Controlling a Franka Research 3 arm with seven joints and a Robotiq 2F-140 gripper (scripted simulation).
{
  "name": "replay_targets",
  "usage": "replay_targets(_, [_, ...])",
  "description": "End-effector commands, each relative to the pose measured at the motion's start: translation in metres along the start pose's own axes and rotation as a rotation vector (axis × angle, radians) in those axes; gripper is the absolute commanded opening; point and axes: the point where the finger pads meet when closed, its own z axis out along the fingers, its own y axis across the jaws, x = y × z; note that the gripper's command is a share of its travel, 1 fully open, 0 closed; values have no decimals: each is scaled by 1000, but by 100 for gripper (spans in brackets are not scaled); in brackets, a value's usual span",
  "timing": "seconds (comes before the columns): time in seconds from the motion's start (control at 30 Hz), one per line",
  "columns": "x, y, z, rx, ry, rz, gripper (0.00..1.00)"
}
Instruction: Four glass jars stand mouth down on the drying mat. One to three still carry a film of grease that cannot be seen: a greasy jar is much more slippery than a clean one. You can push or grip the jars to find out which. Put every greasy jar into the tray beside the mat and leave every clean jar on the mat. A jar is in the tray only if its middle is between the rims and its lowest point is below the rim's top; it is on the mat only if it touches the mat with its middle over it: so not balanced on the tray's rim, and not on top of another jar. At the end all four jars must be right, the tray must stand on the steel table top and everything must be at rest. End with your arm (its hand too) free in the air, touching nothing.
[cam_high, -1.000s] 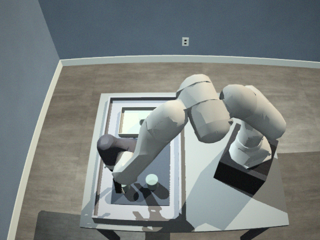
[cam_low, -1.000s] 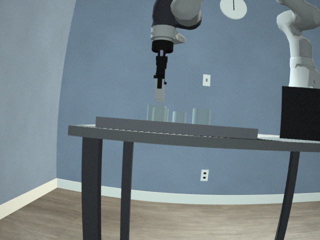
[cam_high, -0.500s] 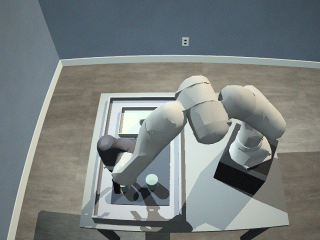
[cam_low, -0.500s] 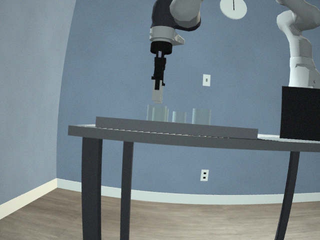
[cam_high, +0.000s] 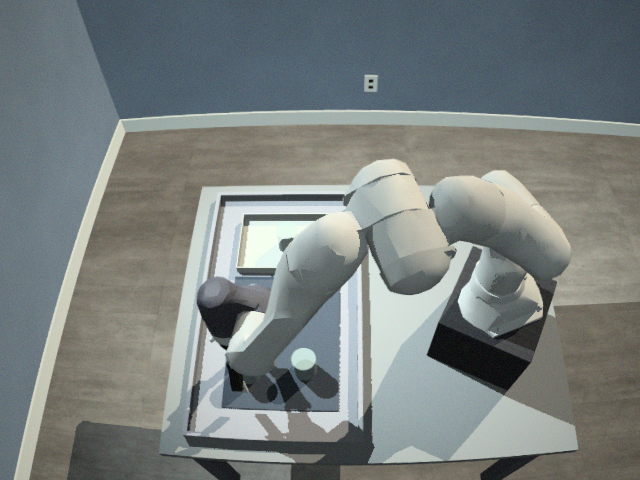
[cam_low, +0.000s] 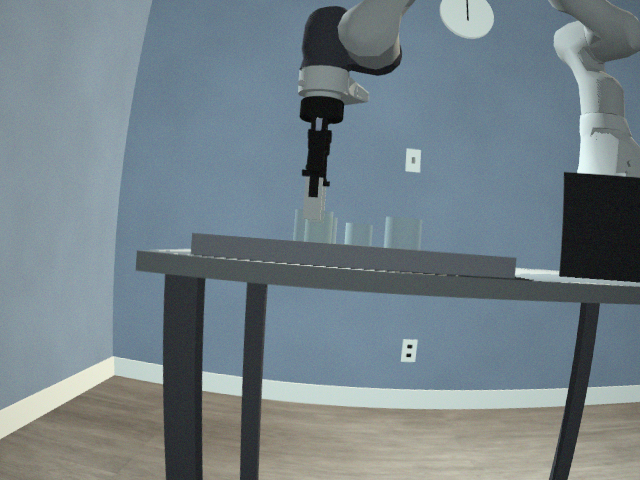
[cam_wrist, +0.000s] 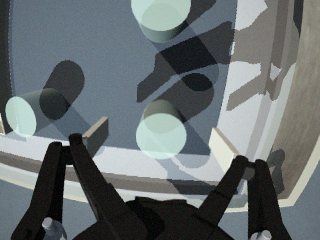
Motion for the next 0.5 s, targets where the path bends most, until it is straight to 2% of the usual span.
replay_targets(0.0, [-2,0,6,-2,-7,-3,100])
replay_targets(0.17, [-2,0,16,-2,-7,-3,100])
replay_targets(0.47, [-2,0,16,-2,-7,-3,100])
